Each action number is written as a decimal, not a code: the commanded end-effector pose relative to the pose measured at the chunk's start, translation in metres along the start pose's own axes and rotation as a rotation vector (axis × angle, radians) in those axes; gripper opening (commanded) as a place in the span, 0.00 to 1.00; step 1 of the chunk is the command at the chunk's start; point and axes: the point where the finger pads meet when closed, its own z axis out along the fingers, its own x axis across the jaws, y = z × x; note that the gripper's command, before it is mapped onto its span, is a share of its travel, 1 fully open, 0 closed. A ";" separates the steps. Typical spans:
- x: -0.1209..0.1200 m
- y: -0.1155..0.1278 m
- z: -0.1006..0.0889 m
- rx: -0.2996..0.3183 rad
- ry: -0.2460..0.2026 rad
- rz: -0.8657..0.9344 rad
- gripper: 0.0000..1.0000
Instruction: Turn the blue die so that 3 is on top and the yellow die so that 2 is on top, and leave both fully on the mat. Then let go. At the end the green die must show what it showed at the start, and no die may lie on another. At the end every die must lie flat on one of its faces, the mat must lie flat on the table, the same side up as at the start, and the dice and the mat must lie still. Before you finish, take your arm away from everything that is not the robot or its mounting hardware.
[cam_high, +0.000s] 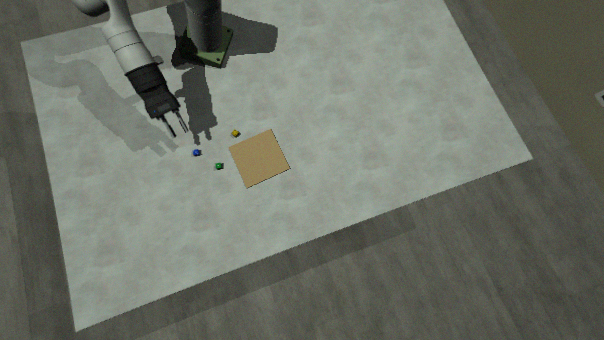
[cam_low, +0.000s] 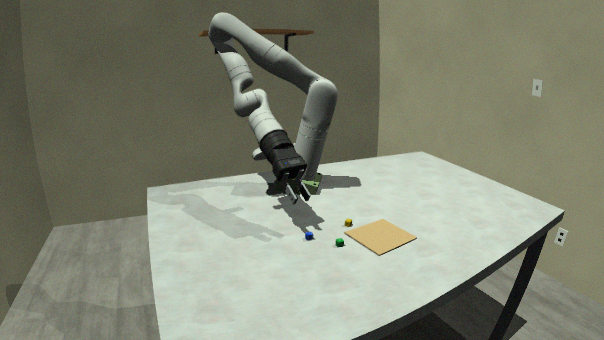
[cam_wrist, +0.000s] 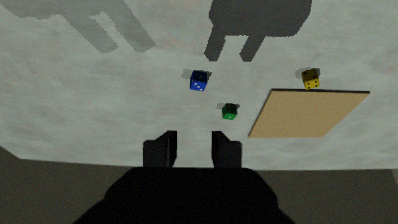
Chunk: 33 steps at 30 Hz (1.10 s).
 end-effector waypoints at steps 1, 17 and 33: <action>0.001 0.003 0.000 0.029 0.001 -0.026 0.64; 0.002 0.021 0.009 0.340 0.001 -0.021 0.64; 0.002 0.041 0.018 0.712 0.002 -0.019 0.64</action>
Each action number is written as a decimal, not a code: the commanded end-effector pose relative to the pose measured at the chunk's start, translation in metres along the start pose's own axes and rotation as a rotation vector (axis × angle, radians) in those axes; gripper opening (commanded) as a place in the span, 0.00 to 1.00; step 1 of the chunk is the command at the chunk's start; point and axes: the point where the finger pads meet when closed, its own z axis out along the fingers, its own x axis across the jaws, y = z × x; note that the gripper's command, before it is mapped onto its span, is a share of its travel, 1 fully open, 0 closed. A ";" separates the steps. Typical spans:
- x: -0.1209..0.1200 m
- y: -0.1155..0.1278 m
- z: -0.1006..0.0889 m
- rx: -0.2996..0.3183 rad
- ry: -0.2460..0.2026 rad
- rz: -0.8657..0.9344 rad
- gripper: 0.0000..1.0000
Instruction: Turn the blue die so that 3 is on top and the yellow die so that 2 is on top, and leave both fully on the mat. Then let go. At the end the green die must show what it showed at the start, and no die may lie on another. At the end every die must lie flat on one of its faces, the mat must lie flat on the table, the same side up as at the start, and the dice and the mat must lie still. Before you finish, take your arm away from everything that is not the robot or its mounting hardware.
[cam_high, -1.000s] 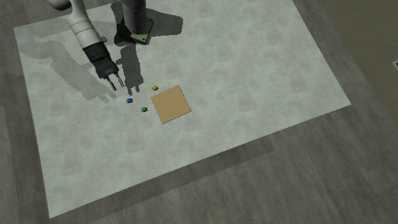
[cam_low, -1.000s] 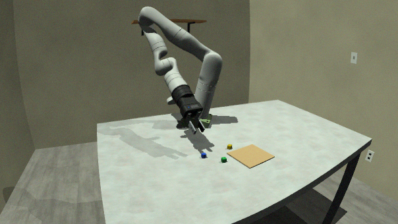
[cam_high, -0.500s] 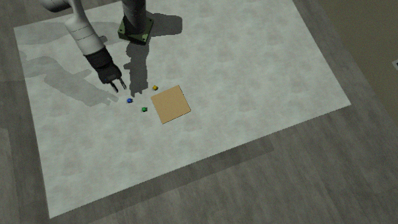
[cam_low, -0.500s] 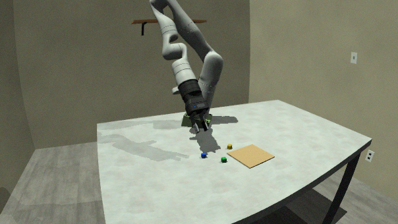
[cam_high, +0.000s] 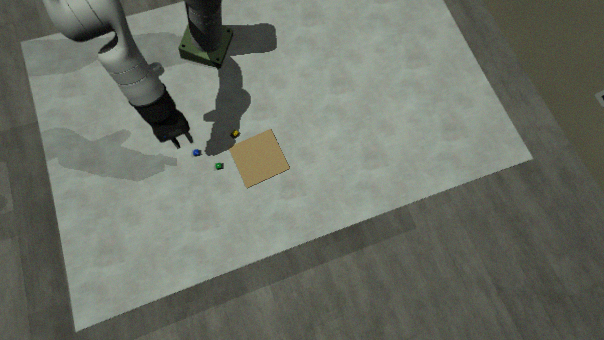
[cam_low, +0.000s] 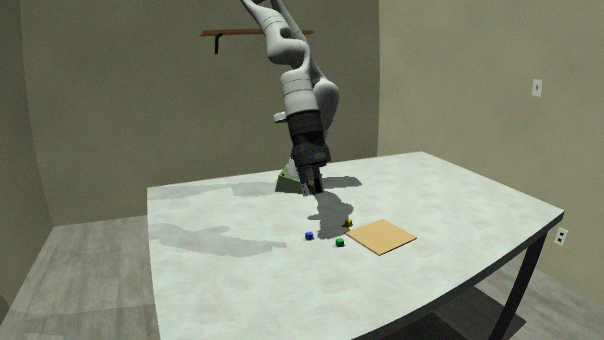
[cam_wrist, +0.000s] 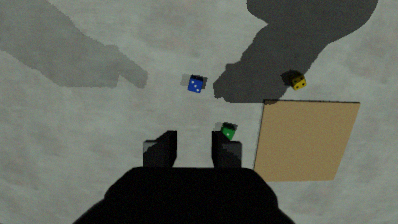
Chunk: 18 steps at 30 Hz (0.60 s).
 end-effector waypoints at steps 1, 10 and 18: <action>-0.004 -0.012 0.002 0.143 0.017 -0.025 0.64; -0.003 -0.004 0.001 0.267 0.017 -0.026 0.64; -0.003 0.004 0.000 0.377 0.017 -0.027 0.64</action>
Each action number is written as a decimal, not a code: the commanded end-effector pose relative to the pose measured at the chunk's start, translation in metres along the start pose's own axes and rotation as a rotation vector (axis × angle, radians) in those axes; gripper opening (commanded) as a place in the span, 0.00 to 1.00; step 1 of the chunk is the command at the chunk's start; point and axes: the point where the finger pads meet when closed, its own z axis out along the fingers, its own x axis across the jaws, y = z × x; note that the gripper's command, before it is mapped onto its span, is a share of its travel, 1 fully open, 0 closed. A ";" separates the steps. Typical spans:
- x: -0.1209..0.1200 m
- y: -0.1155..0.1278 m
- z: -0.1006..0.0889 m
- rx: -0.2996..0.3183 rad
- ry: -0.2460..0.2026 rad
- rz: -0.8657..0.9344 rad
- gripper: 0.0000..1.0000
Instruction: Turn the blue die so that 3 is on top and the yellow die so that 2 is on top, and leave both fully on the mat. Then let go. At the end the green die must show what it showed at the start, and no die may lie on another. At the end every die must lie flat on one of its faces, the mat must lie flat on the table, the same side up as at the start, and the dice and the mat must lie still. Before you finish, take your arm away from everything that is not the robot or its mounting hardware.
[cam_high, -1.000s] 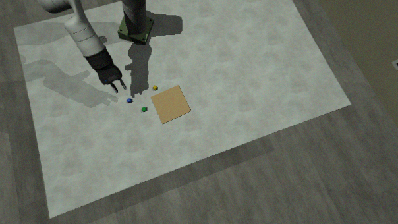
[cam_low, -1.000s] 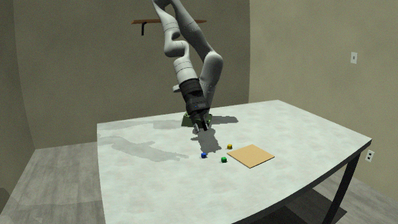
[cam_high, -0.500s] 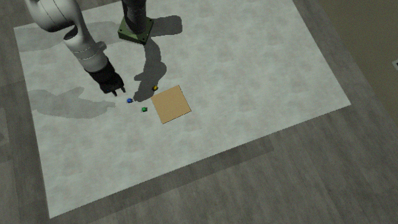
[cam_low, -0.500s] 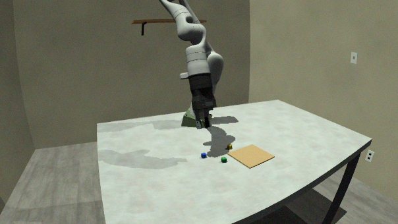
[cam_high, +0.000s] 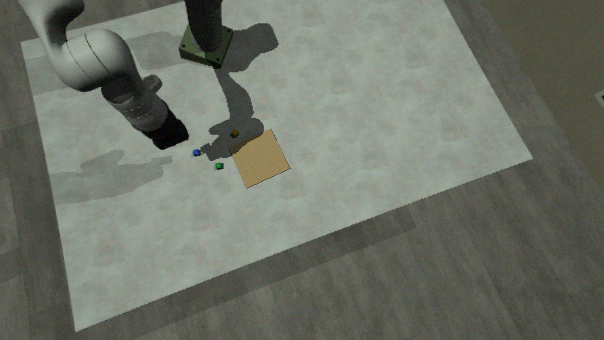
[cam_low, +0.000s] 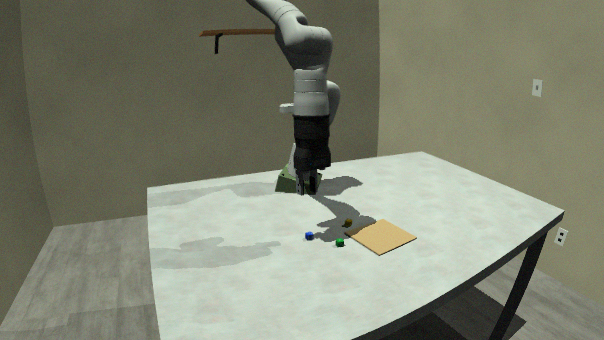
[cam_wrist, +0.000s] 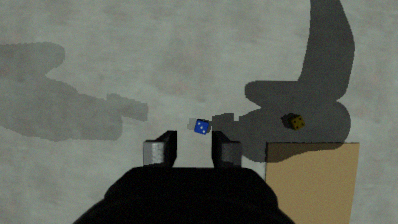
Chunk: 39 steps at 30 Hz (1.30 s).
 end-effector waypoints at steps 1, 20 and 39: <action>0.006 0.013 0.002 0.014 0.006 -0.027 0.64; 0.006 0.016 -0.001 0.069 -0.001 -0.026 1.00; 0.007 0.003 0.040 0.069 -0.009 0.195 1.00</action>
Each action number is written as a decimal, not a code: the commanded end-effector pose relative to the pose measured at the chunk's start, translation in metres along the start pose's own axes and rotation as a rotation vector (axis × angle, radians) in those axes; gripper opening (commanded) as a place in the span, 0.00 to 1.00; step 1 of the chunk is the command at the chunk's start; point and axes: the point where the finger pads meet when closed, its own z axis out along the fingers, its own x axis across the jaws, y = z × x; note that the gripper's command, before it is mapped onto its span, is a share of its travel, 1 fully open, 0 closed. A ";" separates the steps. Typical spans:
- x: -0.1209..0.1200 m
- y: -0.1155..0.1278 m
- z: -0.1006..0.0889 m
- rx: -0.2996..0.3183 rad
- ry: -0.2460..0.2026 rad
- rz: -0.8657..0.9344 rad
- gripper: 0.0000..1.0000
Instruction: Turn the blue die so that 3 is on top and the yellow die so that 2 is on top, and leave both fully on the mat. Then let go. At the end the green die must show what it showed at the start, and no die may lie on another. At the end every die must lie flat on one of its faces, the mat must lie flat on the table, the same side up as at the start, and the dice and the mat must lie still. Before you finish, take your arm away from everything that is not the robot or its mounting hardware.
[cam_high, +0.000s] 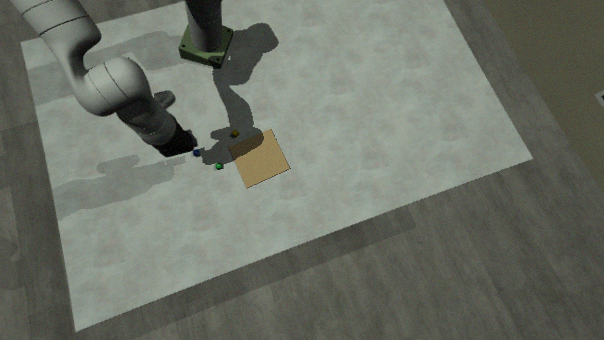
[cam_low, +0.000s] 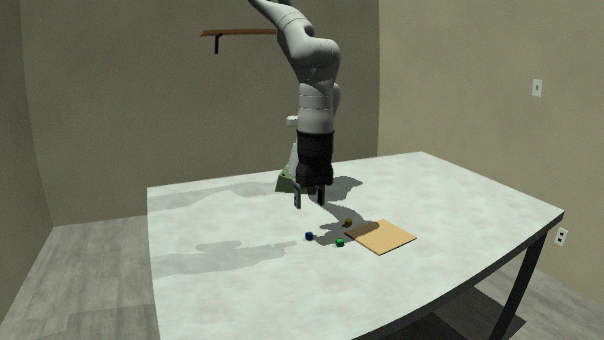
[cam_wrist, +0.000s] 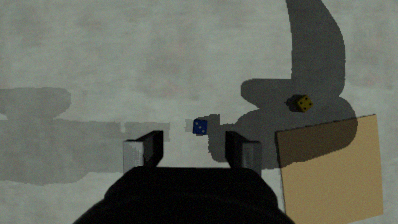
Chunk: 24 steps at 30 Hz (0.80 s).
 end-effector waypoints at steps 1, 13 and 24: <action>0.004 -0.006 0.014 0.011 0.004 0.039 1.00; 0.005 -0.007 0.017 0.011 0.004 0.056 0.64; 0.005 -0.007 0.017 0.011 0.004 0.056 0.64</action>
